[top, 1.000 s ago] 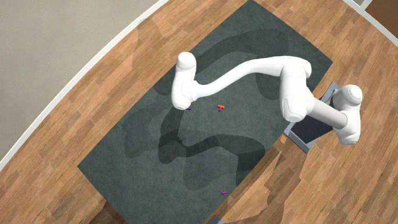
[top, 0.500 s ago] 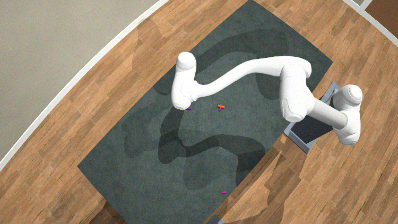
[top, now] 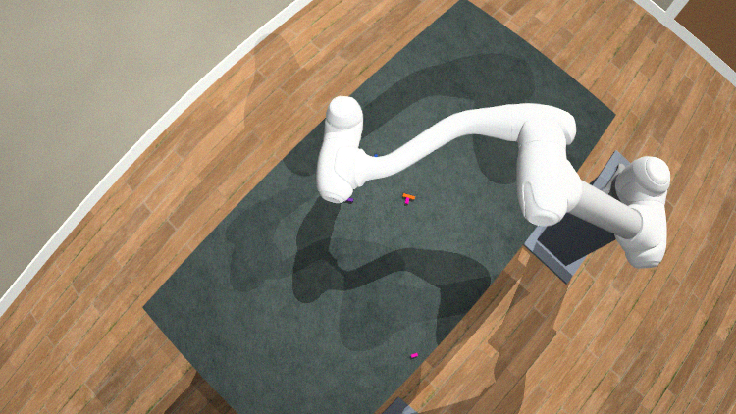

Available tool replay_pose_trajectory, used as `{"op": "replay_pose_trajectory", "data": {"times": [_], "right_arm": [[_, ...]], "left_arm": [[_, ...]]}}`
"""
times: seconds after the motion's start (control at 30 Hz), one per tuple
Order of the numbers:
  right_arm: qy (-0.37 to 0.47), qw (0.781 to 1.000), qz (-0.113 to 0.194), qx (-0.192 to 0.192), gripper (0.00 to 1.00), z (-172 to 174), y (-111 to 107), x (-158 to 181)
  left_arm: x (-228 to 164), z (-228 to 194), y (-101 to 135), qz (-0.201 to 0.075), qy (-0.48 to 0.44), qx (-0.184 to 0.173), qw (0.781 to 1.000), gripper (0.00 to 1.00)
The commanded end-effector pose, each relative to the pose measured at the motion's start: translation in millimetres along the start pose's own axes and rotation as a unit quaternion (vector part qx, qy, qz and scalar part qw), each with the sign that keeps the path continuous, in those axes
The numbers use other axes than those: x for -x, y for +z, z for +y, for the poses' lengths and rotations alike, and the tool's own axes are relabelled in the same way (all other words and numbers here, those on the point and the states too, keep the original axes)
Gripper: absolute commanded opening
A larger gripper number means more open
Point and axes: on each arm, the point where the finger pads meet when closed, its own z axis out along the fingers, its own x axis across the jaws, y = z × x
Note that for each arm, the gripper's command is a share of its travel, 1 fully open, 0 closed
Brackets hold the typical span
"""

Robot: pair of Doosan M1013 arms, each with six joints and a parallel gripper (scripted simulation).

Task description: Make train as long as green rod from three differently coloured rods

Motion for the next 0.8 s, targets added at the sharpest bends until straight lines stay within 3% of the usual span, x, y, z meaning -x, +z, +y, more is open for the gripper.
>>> {"op": "replay_pose_trajectory", "data": {"times": [0.0, 0.77], "right_arm": [[0.000, 1.000, -0.001, 0.000, 0.24, 0, -1, 0], [0.000, 1.000, -0.001, 0.000, 0.24, 0, 10, 0]], "left_arm": [[0, 0, 0, 0.000, 0.000, 0.000, 1.000, 1.00], [0, 0, 0, 0.000, 0.000, 0.000, 1.000, 1.00]]}}
